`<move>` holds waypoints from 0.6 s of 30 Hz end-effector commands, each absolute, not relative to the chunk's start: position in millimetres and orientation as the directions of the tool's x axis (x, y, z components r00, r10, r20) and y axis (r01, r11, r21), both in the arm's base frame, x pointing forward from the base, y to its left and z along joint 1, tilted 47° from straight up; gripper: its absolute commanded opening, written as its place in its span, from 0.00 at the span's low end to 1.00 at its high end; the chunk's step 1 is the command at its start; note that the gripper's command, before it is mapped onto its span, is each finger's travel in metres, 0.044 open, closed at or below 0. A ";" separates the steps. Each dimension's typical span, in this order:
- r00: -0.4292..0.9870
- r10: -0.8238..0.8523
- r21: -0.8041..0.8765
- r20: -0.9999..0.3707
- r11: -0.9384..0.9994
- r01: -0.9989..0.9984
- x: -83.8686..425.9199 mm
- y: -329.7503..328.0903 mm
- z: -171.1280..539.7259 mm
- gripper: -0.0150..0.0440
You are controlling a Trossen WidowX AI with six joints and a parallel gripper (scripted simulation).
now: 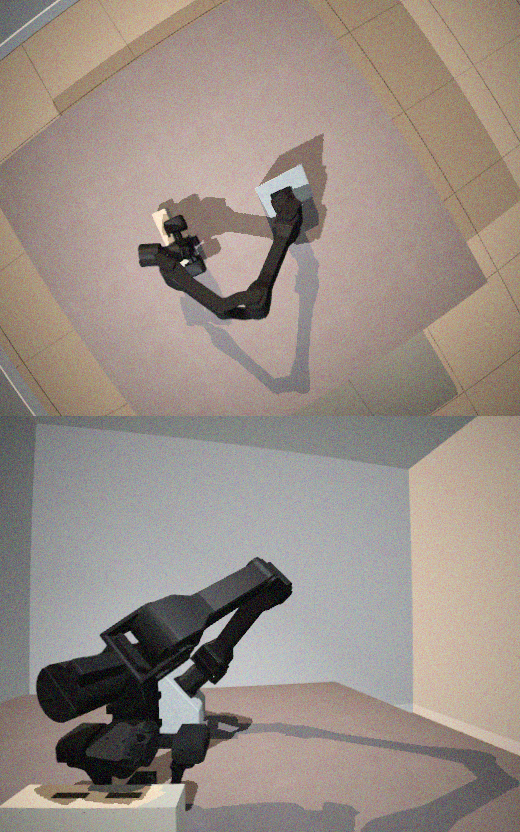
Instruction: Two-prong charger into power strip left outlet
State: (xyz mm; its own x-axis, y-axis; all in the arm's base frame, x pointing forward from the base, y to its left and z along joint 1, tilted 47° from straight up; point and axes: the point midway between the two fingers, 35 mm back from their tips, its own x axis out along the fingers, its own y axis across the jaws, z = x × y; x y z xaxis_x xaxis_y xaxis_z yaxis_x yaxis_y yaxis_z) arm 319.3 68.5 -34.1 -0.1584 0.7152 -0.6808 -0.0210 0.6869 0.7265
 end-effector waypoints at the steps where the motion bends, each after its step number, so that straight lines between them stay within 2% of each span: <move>1: -0.157 0.718 0.729 -0.678 0.684 -0.022 316.8 68.7 -34.3 1.00; 18: -0.147 0.721 0.731 -0.678 0.682 -0.029 312.2 68.5 -34.4 1.00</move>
State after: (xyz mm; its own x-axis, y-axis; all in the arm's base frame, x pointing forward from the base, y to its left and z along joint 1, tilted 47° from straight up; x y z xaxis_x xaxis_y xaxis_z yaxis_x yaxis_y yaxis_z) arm 314.4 68.2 -34.3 -0.1487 0.7171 -0.6809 -0.0276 0.6853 0.7278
